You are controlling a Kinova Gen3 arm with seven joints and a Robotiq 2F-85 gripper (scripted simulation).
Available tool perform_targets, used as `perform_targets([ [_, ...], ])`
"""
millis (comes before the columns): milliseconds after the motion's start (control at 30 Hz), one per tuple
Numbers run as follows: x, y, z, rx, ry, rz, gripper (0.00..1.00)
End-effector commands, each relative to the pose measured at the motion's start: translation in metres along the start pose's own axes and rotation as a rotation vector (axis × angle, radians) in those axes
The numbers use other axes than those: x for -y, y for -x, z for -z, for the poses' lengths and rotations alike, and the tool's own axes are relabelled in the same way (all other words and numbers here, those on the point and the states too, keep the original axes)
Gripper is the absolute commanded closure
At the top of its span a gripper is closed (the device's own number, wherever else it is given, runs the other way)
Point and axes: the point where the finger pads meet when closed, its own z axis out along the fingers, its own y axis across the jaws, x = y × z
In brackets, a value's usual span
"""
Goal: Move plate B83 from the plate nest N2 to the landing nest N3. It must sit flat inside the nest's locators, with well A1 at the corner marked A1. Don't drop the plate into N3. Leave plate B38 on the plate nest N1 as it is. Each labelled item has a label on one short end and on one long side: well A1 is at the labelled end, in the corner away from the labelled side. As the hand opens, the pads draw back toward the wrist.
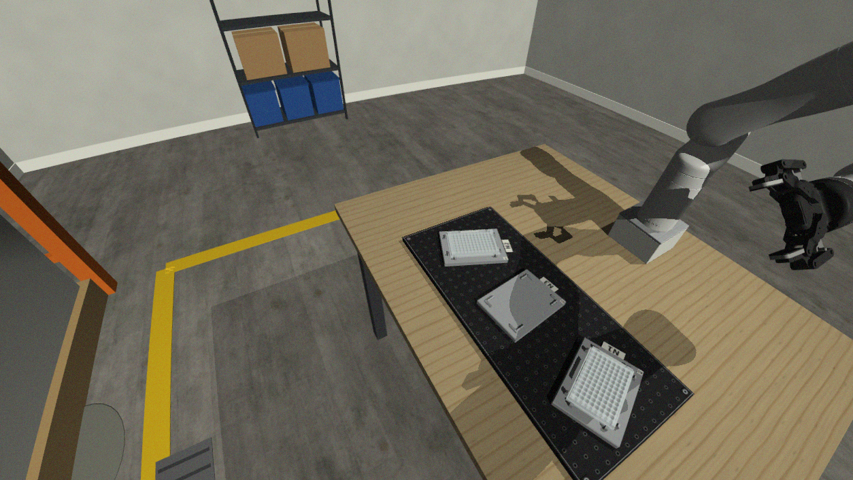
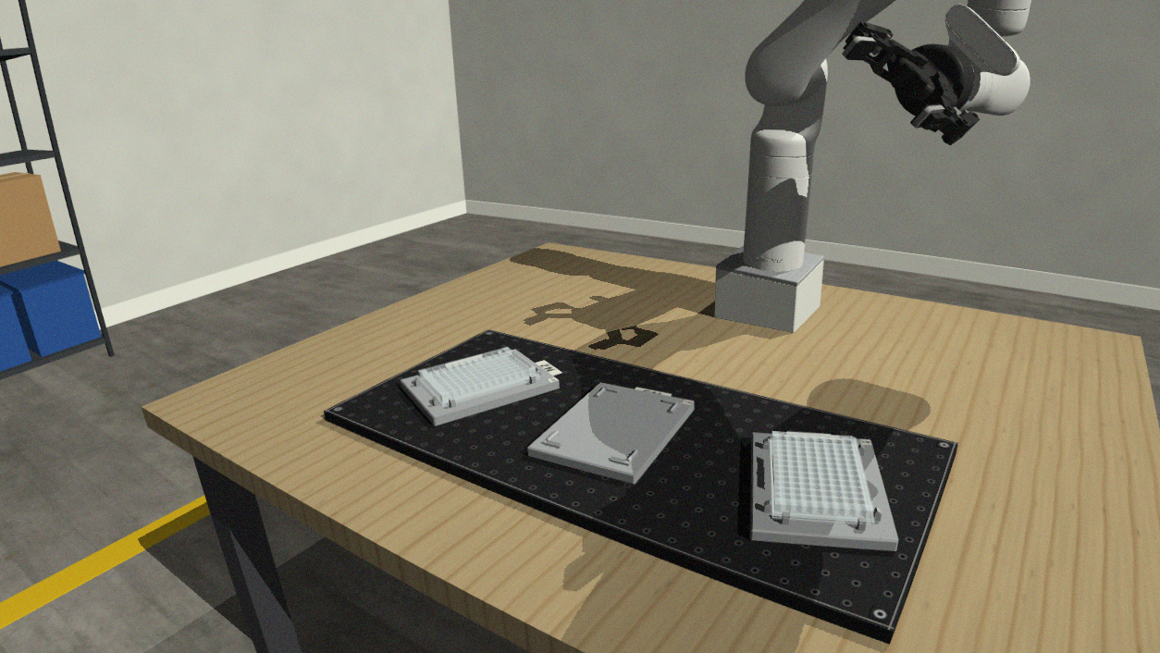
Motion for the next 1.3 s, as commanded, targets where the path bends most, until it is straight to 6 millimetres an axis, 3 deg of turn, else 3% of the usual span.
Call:
perform_targets([
  [0,0.001,0.006,-0.002,-0.002,-0.024,0.009,0.0],
  [333,0.007,0.019,-0.005,-0.011,-0.087,0.028,0.0],
  [367,-0.006,0.025,-0.01,-0.022,-0.094,0.085,0.0],
  [1267,-0.017,0.068,-0.028,-0.062,-0.264,0.236,0.0],
])
